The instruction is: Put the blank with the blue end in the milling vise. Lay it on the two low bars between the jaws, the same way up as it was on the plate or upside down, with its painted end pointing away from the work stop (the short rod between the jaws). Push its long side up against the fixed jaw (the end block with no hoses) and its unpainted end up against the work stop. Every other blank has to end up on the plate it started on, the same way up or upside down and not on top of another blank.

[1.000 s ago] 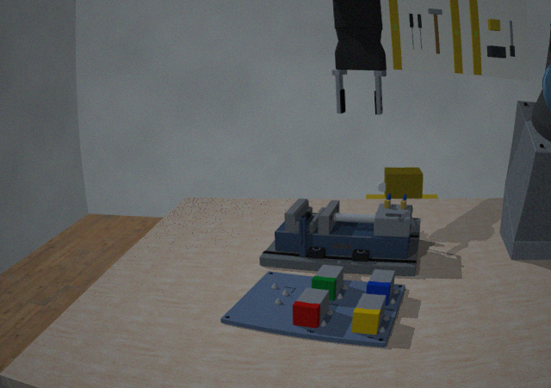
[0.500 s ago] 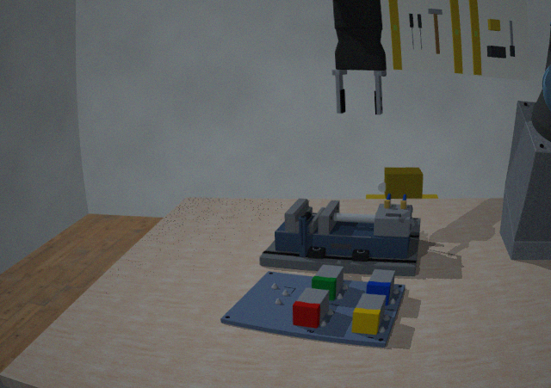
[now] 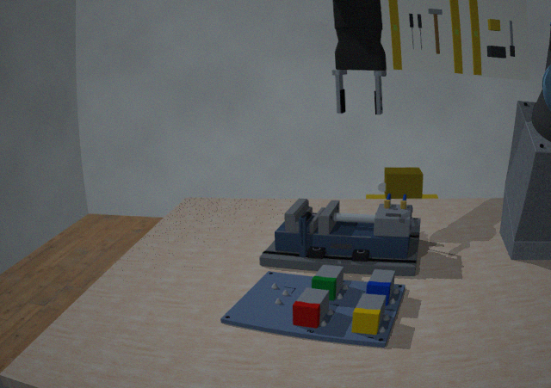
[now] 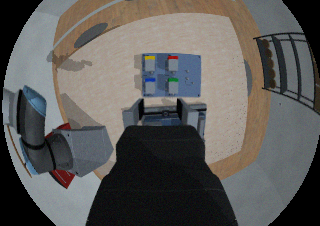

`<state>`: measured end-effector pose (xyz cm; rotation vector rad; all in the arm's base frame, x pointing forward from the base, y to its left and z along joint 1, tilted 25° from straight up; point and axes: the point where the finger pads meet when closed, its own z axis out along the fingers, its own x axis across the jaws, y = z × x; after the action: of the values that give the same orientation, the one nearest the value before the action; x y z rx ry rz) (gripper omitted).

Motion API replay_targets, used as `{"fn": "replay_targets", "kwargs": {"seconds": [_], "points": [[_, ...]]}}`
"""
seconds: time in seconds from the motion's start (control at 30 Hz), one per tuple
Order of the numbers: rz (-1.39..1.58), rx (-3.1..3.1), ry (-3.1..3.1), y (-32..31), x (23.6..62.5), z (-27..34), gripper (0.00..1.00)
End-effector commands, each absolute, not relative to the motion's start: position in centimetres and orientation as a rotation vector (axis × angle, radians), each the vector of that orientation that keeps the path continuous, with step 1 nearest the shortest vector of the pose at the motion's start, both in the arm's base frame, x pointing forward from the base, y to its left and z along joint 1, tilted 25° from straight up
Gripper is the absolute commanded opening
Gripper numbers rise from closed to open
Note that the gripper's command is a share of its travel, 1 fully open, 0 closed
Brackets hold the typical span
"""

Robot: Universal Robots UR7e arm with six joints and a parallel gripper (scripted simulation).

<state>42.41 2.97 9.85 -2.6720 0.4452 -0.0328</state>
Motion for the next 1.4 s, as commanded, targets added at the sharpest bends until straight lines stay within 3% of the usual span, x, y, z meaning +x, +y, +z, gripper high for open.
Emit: {"fn": "replay_targets", "kwargs": {"seconds": [0.0, 1.0, 1.17, 1.37], "points": [[-0.034, -2.672, 0.445, 2.9, 42.4, 9.9, 1.0], [-0.034, -2.672, 0.445, 2.9, 42.4, 9.9, 1.0], [-0.038, -2.673, 0.443, 5.5, 43.1, 4.5, 1.0], [-0.038, -2.673, 0.443, 5.5, 43.1, 4.5, 1.0]]}}
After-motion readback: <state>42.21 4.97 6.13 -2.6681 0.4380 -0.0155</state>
